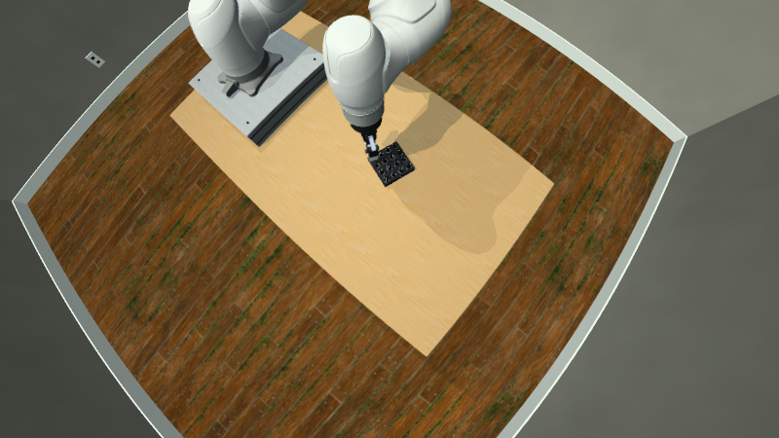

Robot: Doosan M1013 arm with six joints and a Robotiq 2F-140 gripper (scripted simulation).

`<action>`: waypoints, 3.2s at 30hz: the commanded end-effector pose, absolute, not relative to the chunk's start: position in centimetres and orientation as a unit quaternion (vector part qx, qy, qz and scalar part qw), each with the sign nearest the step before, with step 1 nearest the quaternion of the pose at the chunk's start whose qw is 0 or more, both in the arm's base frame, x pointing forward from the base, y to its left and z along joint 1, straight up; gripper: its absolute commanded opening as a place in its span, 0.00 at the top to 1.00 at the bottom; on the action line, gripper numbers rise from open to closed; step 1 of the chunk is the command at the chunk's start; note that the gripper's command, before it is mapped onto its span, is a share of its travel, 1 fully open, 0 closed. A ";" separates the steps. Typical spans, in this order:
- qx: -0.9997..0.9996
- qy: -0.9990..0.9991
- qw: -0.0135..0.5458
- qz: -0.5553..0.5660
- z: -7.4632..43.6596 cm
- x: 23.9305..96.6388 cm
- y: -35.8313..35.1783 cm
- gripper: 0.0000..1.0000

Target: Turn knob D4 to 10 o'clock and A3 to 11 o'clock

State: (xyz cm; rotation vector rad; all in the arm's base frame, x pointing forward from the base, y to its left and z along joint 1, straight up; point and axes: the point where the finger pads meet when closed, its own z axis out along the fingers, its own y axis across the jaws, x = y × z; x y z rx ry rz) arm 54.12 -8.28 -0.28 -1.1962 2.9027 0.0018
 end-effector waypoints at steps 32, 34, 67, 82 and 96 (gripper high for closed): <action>-0.381 0.925 0.001 0.001 -0.5 54.1 -8.3 0.88; -0.381 0.925 0.001 0.001 -0.5 54.1 -8.3 0.88; -0.381 0.925 0.001 0.001 -1.6 54.1 -8.3 0.88; -0.381 0.925 0.001 0.001 -1.9 54.1 -8.3 0.88; -0.381 0.925 0.001 0.001 -1.9 54.1 -8.3 0.88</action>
